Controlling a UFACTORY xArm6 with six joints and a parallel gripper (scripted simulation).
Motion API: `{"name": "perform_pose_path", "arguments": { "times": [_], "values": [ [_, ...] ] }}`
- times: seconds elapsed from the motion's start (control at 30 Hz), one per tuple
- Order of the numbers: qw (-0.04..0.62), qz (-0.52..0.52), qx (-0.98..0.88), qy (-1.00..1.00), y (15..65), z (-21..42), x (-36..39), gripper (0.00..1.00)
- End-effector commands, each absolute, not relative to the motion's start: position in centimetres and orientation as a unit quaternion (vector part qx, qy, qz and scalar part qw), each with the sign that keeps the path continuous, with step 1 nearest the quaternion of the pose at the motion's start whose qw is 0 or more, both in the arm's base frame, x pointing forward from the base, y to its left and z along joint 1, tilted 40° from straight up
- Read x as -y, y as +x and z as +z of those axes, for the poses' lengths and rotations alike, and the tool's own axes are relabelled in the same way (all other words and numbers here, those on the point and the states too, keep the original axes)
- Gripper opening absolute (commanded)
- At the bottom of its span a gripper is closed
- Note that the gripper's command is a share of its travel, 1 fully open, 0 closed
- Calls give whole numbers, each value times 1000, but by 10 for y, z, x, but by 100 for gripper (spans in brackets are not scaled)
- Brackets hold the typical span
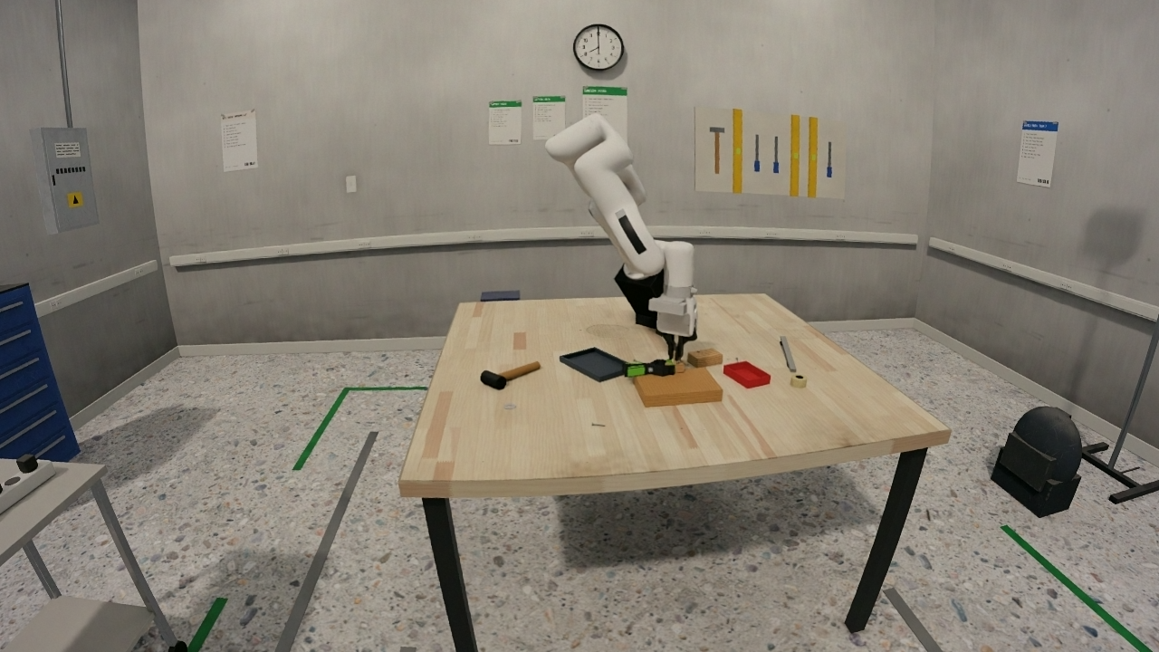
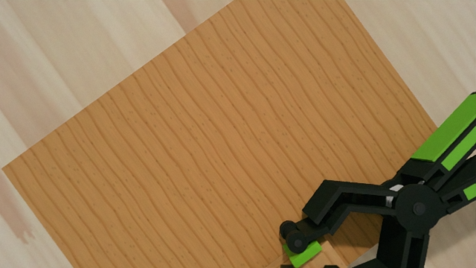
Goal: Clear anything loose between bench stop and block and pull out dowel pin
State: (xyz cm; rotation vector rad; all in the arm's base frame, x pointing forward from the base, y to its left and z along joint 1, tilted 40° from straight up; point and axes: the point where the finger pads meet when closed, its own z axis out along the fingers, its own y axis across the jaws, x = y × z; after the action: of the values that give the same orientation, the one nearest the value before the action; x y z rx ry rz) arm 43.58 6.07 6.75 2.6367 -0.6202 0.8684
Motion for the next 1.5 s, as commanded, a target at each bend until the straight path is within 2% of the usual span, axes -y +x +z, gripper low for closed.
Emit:
{"name": "perform_pose_path", "arguments": {
  "times": [0.0, 1.47],
  "values": [
    [158, 300, 181, 923, 436, 69, -62, 0],
    [257, 220, -171, 925, 436, 69, -62, 0]
  ]
}}
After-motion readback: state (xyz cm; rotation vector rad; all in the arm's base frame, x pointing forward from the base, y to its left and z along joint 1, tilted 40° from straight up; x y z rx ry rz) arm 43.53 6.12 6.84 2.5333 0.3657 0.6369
